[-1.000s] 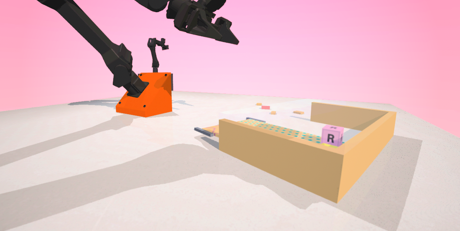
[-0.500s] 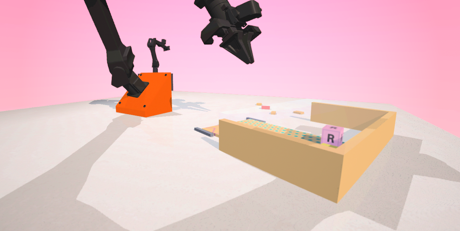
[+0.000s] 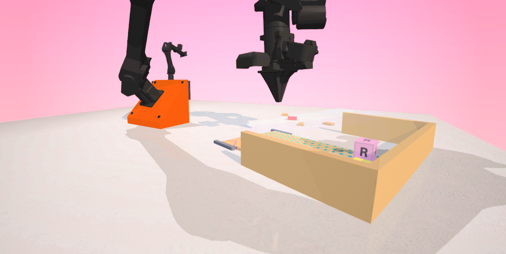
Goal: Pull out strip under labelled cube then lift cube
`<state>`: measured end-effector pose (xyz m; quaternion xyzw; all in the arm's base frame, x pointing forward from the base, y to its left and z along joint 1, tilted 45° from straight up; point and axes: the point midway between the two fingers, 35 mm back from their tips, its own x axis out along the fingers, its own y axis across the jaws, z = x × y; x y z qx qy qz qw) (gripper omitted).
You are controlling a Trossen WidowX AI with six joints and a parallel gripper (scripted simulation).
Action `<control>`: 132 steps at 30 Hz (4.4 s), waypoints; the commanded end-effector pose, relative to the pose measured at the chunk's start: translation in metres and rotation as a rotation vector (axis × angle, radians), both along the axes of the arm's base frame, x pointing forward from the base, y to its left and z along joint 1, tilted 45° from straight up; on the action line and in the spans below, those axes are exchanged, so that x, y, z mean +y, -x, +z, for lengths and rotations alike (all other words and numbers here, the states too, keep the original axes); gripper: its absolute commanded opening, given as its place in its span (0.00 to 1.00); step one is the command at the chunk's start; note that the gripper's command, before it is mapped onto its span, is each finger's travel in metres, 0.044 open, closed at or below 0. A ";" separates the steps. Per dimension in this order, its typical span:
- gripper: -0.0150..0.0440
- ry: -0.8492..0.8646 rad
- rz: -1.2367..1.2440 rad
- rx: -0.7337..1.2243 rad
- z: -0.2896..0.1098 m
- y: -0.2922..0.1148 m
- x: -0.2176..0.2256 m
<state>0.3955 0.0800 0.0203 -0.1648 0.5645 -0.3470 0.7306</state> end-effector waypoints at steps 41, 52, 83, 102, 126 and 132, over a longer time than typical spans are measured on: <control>0.25 0.005 -0.049 0.015 -0.044 -0.001 -0.047; 0.25 0.006 -0.049 0.015 -0.052 -0.001 -0.054; 0.25 0.006 -0.049 0.015 -0.053 -0.001 -0.055; 0.25 0.006 -0.049 0.015 -0.054 -0.002 -0.057; 0.25 0.007 -0.049 0.015 -0.056 -0.004 -0.058; 0.25 0.007 -0.049 0.015 -0.056 -0.005 -0.058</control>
